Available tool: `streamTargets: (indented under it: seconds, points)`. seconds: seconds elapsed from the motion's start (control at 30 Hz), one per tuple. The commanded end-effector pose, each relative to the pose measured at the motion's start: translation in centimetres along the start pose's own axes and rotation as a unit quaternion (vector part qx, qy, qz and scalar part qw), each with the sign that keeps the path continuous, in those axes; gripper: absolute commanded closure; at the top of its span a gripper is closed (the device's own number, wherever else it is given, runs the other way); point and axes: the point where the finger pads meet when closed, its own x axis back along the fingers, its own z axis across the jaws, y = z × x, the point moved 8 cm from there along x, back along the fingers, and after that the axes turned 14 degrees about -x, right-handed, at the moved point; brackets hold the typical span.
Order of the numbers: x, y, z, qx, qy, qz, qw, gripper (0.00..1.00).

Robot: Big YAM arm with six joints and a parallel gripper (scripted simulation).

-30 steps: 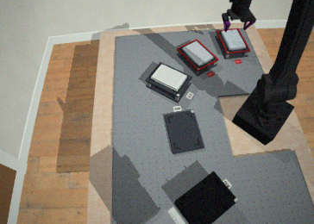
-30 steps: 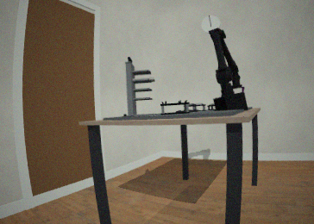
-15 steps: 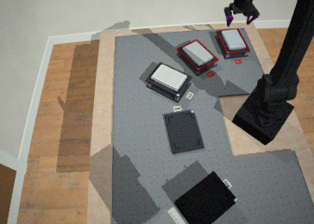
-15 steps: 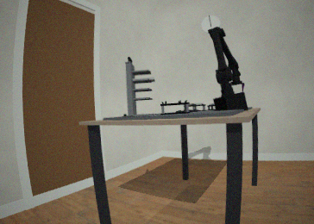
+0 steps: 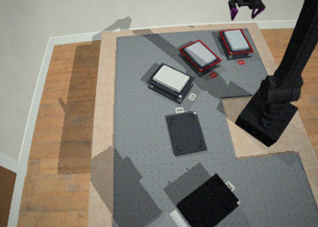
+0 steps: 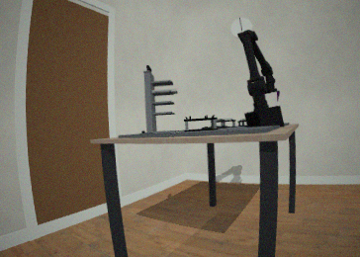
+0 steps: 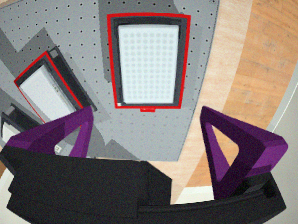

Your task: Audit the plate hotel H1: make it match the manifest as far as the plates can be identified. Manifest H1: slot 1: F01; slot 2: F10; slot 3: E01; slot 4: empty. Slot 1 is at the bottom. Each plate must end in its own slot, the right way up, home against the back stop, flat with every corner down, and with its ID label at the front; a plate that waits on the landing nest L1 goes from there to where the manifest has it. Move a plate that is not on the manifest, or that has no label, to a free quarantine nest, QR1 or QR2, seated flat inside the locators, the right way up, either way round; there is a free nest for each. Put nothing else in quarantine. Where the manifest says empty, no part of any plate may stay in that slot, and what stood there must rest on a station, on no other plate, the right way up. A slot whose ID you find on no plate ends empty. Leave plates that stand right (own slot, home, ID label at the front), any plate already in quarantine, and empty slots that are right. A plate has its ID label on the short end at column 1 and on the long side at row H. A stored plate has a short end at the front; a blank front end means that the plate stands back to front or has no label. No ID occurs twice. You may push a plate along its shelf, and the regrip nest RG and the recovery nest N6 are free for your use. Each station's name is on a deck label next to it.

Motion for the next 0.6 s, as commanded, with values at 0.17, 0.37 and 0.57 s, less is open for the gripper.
streamTargets:
  seconds: [0.17,0.37,0.57]
  points:
    - [5.0,1.6,-0.4,0.001,0.002,-0.039,0.999,0.00]
    - [6.7,1.5,-0.4,0.001,0.003,-0.039,0.999,0.00]
    - [8.0,1.4,-0.4,0.001,0.002,-0.039,0.999,0.00]
